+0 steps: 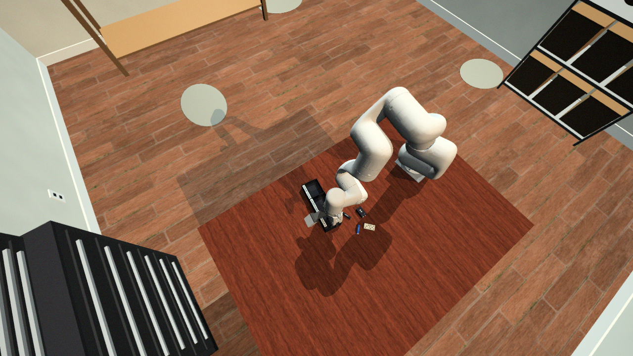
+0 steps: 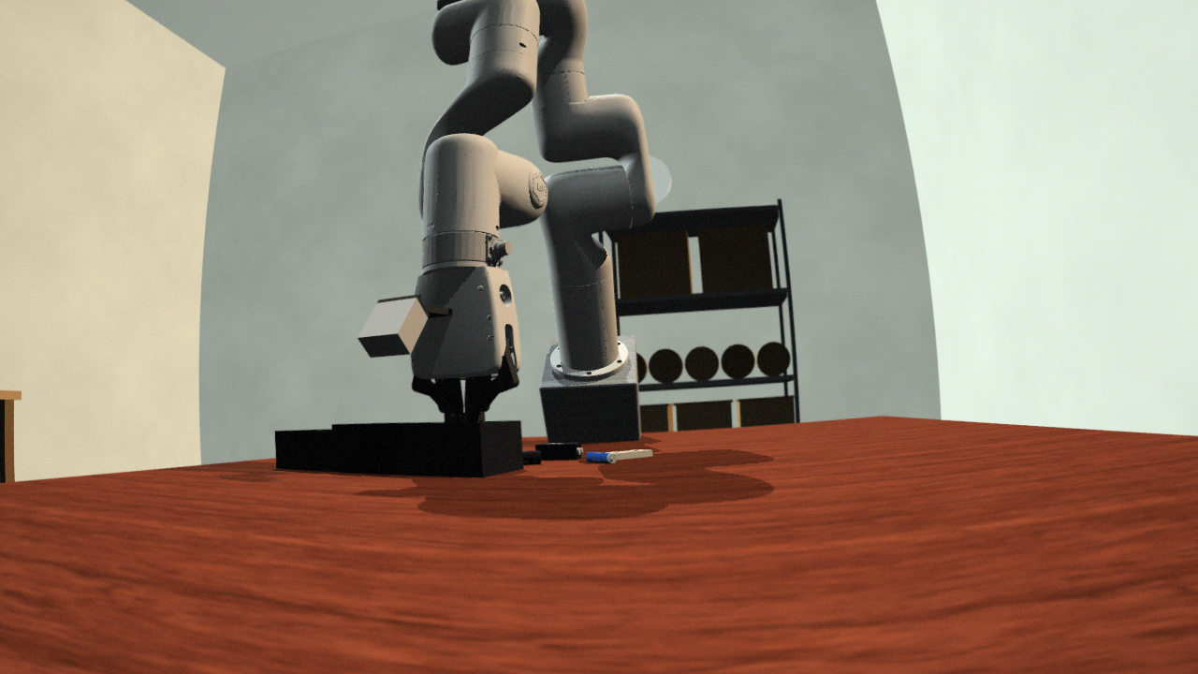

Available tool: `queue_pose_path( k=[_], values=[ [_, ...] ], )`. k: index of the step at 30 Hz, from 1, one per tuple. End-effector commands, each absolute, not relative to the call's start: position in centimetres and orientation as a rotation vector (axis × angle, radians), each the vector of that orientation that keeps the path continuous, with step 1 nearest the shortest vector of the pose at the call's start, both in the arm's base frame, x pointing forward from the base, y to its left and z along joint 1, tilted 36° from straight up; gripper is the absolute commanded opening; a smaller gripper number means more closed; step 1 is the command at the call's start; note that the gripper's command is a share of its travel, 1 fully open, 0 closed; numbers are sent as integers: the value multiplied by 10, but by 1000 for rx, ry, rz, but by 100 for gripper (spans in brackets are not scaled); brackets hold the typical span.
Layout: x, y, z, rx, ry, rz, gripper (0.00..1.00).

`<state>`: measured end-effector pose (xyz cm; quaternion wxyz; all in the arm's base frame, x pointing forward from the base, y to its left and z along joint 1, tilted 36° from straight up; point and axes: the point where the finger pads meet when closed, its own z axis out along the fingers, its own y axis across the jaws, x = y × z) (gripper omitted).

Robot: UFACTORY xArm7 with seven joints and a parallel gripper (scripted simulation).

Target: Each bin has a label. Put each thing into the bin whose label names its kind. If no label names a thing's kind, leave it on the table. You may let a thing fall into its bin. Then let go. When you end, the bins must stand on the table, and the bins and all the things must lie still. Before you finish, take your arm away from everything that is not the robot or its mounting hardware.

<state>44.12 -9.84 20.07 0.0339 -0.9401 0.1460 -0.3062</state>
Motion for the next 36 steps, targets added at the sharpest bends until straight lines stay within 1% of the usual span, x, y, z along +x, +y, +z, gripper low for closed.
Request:
queue_pose_path(
  k=[1,15,36],
  values=[
    [442,-99,202,-2890,449,-946,7],
    [439,-99,206,-2890,449,-946,7],
    [421,-98,231,-2890,449,-946,7]
  ],
)
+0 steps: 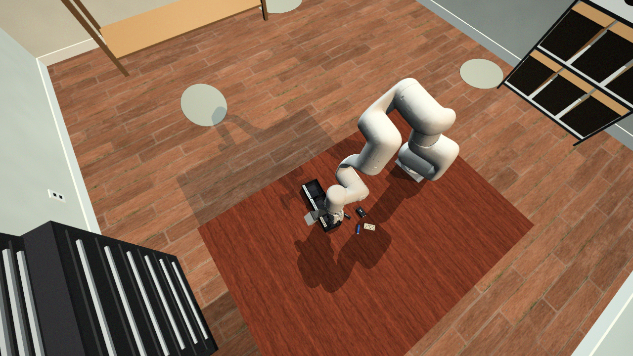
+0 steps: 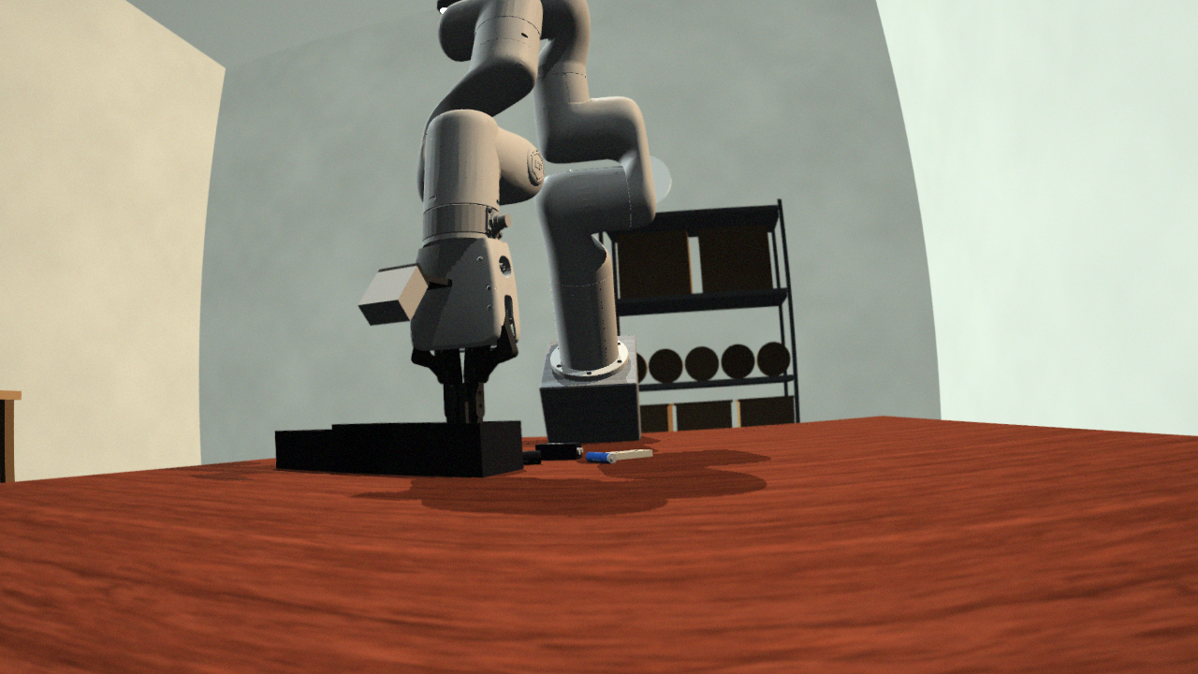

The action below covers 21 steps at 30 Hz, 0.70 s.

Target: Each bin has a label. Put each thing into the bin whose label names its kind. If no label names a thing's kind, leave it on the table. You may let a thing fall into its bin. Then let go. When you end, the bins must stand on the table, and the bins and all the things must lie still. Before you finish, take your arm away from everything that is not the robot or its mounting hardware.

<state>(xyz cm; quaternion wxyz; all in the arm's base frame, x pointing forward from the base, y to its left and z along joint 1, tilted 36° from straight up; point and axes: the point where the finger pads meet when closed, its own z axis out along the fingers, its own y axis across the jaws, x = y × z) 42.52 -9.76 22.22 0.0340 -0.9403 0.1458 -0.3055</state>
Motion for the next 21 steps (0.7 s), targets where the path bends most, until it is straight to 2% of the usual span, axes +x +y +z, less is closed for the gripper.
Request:
queue_pose_path(
  k=[1,13,21],
  values=[
    [418,-98,234,-2890,449,-946,7],
    [407,-97,250,-2890,449,-946,7],
    [368,-95,304,-2890,449,-947,7]
  ],
)
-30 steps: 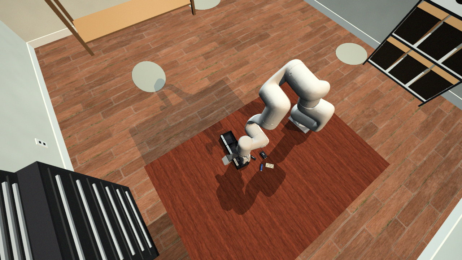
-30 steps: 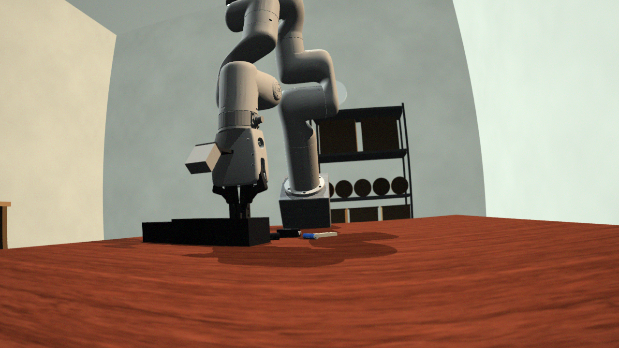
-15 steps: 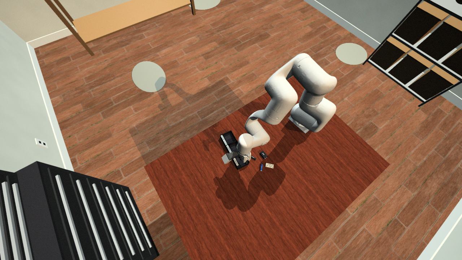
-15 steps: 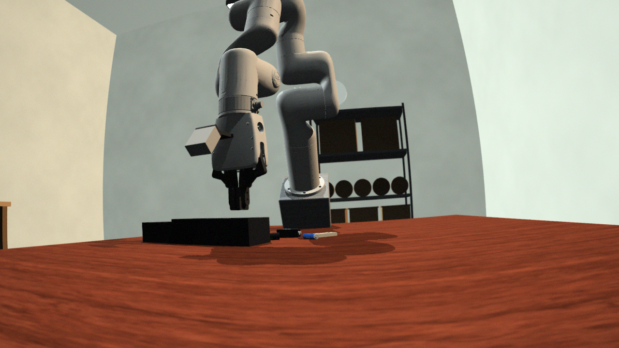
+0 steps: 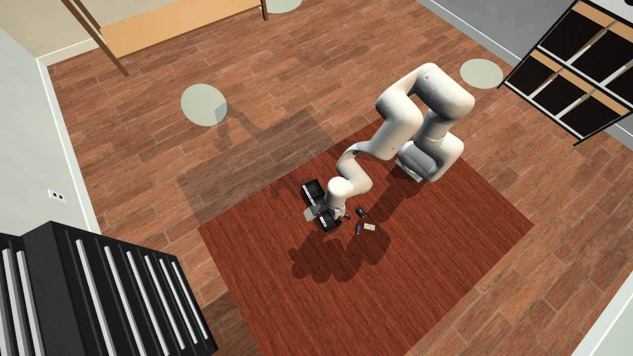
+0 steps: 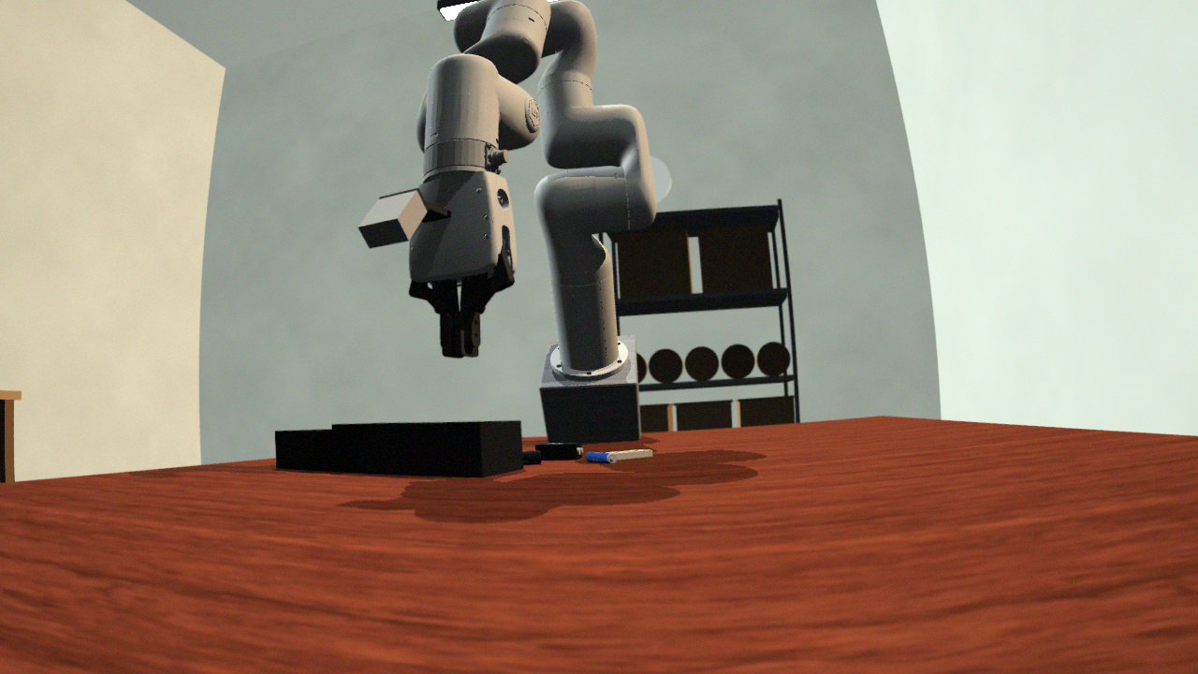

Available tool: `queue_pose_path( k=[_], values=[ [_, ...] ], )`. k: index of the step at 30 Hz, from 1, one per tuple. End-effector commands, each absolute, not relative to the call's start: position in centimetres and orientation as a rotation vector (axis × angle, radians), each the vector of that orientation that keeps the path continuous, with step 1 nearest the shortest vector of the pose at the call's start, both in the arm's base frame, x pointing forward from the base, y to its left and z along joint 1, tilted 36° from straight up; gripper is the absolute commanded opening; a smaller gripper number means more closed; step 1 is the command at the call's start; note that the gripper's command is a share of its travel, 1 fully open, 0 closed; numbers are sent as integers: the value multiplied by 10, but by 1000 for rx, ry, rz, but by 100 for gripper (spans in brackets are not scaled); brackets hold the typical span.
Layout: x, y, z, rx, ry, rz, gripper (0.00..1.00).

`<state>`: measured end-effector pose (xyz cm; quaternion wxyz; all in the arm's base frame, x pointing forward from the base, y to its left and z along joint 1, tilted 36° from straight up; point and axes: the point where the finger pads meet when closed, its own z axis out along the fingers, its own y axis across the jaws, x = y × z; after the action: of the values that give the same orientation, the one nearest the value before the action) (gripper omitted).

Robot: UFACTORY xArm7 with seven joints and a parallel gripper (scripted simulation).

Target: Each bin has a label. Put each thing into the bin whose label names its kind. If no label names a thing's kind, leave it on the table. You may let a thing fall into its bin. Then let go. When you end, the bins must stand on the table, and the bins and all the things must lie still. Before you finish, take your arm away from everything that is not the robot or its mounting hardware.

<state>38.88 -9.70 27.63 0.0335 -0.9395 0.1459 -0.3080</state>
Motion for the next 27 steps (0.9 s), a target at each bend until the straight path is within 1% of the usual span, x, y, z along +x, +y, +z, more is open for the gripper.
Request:
queue_pose_path(
  k=[1,7,20,21,24,26,27],
  values=[
    [363,-95,311,-2890,449,-947,7],
    [334,-94,352,-2890,449,-947,7],
    [334,-94,352,-2890,449,-947,7],
    [332,-97,344,-2914,379,-954,30],
    [325,-106,321,-2971,186,-969,30],
    [325,-106,321,-2971,186,-969,30],
    [323,-109,314,-2996,88,-976,30]
  ],
)
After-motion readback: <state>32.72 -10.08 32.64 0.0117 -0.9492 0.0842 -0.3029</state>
